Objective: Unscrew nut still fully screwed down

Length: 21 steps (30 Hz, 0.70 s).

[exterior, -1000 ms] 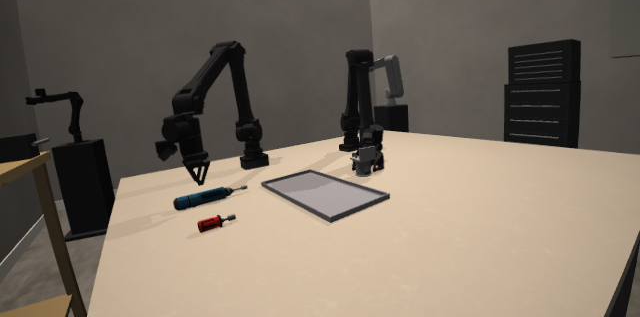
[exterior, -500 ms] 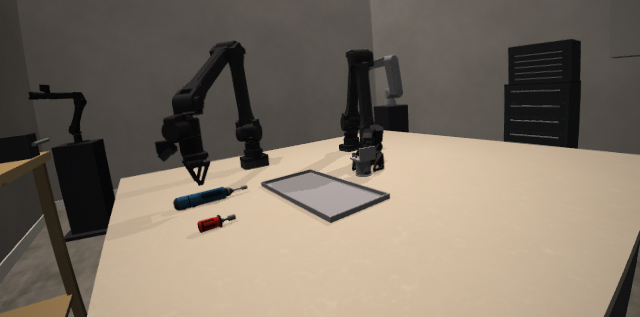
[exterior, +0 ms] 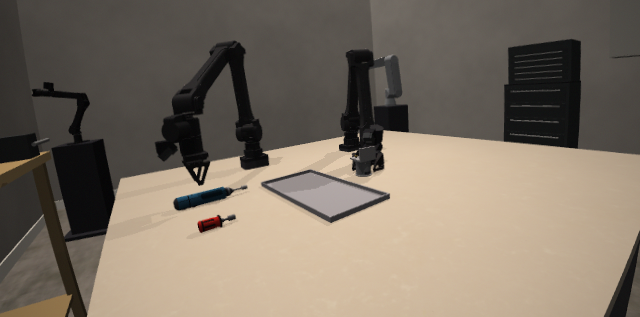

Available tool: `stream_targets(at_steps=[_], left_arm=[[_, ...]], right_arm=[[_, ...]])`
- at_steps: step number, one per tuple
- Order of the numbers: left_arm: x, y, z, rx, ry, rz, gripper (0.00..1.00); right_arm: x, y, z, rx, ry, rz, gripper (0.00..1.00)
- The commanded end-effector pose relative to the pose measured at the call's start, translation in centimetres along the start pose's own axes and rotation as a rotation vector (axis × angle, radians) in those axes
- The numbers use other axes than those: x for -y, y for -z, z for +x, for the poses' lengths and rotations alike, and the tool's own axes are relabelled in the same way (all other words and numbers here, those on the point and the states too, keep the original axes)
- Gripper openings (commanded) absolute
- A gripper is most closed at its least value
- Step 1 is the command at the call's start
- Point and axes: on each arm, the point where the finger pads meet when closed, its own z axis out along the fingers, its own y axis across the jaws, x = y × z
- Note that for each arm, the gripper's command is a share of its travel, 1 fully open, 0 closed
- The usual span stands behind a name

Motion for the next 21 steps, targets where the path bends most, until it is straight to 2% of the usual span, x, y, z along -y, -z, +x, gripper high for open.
stream_targets(at_steps=[1,14,19,21], left_arm=[[0.3,-0.3,-1.5,0.038,-0.027,0.005,0.86],[-0.4,2.4,-1.4,0.035,-0.036,-0.013,0.86],[-0.8,1.9,-1.1,0.033,-0.035,-0.015,0.86],[-0.4,2.7,-1.4,0.035,-0.036,-0.013,0.86]], right_arm=[[-2.0,2.6,-1.4,0.046,0.012,-0.046,0.65],[-2.0,2.6,-1.4,0.046,0.012,-0.046,0.65],[-2.0,2.6,-1.4,0.046,0.012,-0.046,0.65],[-2.0,2.6,-1.4,0.046,0.012,-0.046,0.65]])
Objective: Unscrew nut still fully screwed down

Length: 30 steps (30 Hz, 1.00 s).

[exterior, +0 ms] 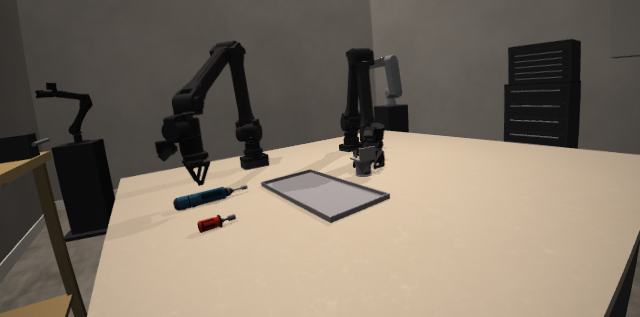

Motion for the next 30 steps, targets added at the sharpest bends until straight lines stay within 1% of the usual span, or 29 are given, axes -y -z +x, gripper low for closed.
stream_targets(at_steps=[1,10,15,16,27,30], left_arm=[[-0.7,0.9,-1.3,0.035,-0.040,-0.019,0.86],[-0.7,2.4,-1.3,0.033,-0.040,-0.020,0.86],[-1.1,1.9,-1.0,0.031,-0.038,-0.021,0.86],[-0.6,2.5,-1.0,0.029,-0.037,-0.019,0.86],[-0.5,4.4,-0.5,0.009,-0.019,-0.014,0.86],[-0.9,3.9,-0.4,0.008,-0.018,-0.016,0.86]], right_arm=[[-2.0,2.6,-1.4,0.046,0.012,-0.046,0.65],[-2.0,2.6,-1.4,0.046,0.012,-0.046,0.65],[-2.0,2.6,-1.4,0.046,0.012,-0.046,0.65],[-2.0,2.6,-1.4,0.046,0.012,-0.046,0.65],[-2.0,2.6,-1.4,0.046,0.012,-0.046,0.65],[-2.0,2.6,-1.4,0.046,0.012,-0.046,0.65]])
